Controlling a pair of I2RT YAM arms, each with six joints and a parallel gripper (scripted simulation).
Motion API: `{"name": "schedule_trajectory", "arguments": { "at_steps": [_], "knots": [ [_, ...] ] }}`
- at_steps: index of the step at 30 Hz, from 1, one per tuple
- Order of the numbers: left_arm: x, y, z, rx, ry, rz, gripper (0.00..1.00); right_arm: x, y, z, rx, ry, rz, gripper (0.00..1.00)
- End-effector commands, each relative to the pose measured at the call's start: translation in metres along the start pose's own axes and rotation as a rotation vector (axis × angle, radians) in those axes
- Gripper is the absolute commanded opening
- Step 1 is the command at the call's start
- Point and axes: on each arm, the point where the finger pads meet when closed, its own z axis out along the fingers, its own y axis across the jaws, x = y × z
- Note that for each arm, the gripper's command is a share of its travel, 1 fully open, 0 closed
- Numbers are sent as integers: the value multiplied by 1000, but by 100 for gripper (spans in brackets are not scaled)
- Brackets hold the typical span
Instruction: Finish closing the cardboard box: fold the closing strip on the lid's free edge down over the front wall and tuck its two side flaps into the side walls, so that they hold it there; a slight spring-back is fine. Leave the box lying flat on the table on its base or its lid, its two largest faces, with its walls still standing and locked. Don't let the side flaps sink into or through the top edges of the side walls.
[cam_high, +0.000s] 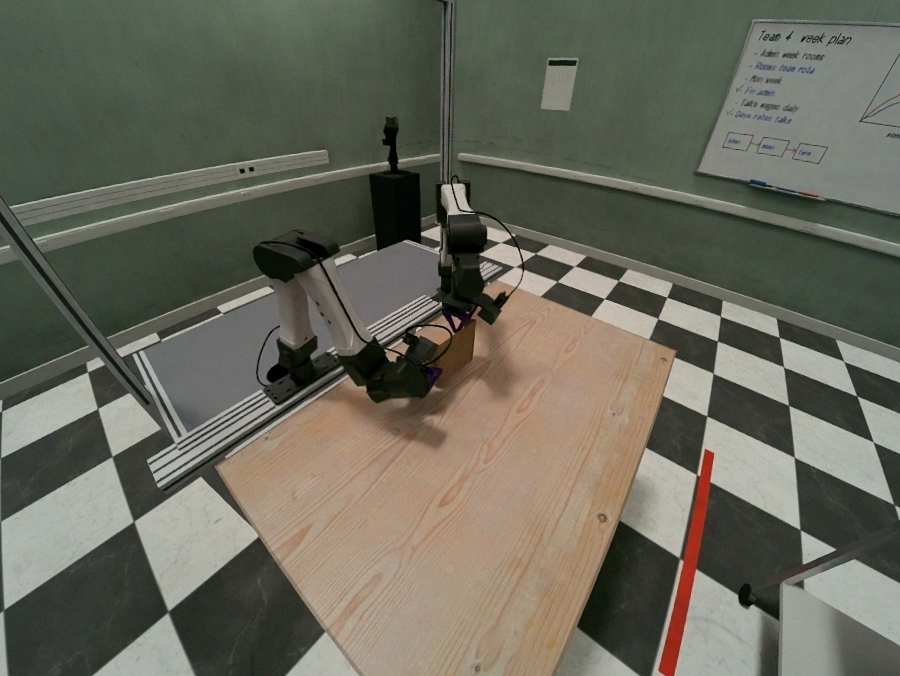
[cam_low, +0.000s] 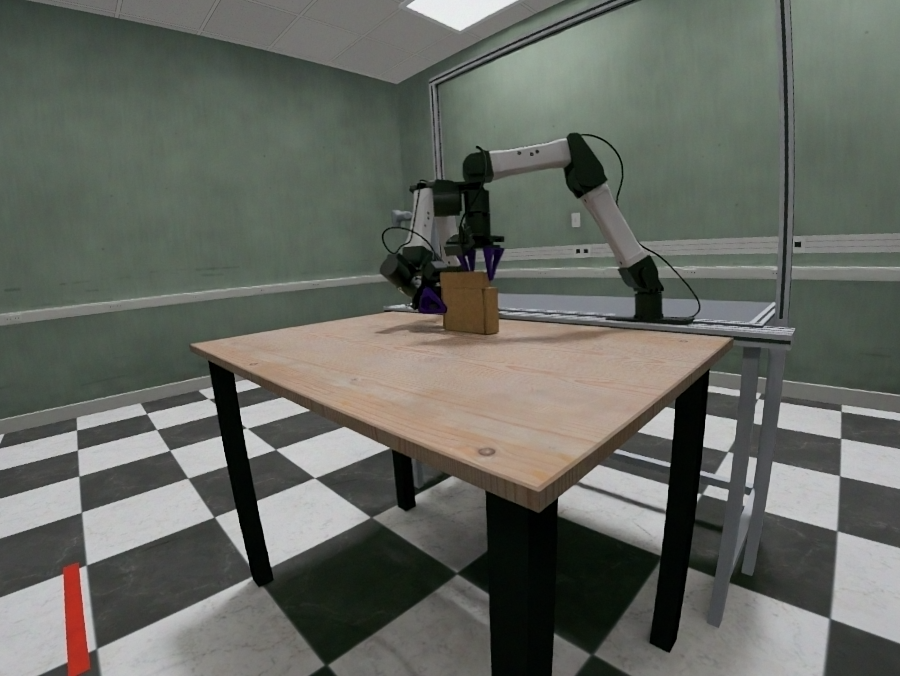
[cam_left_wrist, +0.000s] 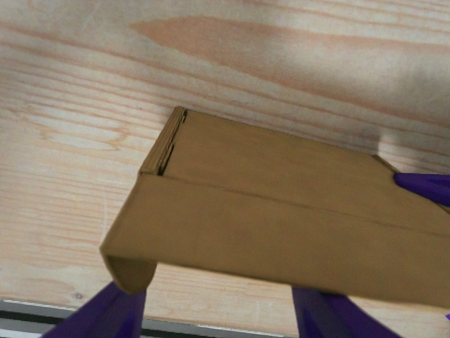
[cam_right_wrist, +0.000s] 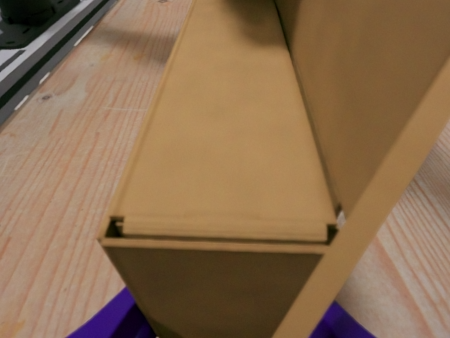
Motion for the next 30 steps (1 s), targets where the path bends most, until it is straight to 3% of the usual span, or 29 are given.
{"name": "schedule_trajectory", "arguments": {
  "at_steps": [1, 30],
  "knots": [
    [-4, -4, 2, -3, -1, -3, 54, -4, -3, 0, 6, -7, -17, 45],
    [-4, -4, 2, -6, 1, -13, 54, -4, -3, 0, 6, -7, -17, 45]
  ]
}}
